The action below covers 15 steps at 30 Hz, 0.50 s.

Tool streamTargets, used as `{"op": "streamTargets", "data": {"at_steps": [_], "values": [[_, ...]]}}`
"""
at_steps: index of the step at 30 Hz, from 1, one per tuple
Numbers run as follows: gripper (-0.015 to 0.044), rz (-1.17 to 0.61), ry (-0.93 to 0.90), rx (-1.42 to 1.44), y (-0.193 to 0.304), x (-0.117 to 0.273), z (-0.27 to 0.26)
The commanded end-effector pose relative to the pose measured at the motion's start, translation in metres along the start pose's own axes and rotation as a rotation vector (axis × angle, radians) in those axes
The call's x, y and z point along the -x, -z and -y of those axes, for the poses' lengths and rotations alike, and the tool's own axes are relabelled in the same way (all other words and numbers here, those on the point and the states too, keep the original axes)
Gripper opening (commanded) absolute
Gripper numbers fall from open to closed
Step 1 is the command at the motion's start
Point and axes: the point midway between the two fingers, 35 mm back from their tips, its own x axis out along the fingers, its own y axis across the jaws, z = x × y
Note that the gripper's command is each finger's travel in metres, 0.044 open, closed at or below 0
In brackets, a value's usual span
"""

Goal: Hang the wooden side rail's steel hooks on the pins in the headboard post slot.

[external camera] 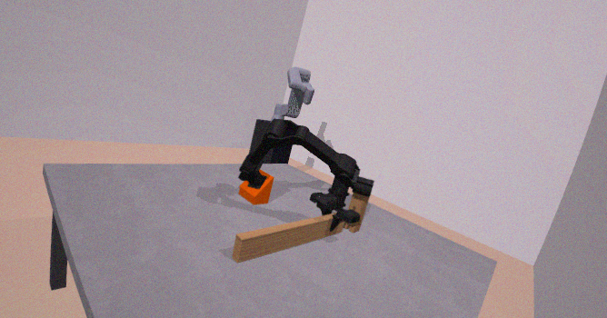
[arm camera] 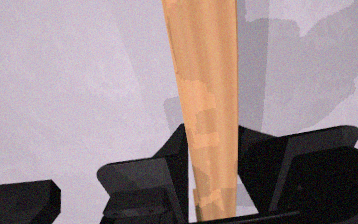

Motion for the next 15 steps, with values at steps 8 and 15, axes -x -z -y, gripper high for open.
{"op": "streamTargets", "data": {"at_steps": [8, 15], "values": [[0.0, -0.007, -0.012, -0.014, 0.0005, 0.0076, -0.0013], [0.0, -0.007, -0.012, -0.014, 0.0005, 0.0087, -0.0012]]}}
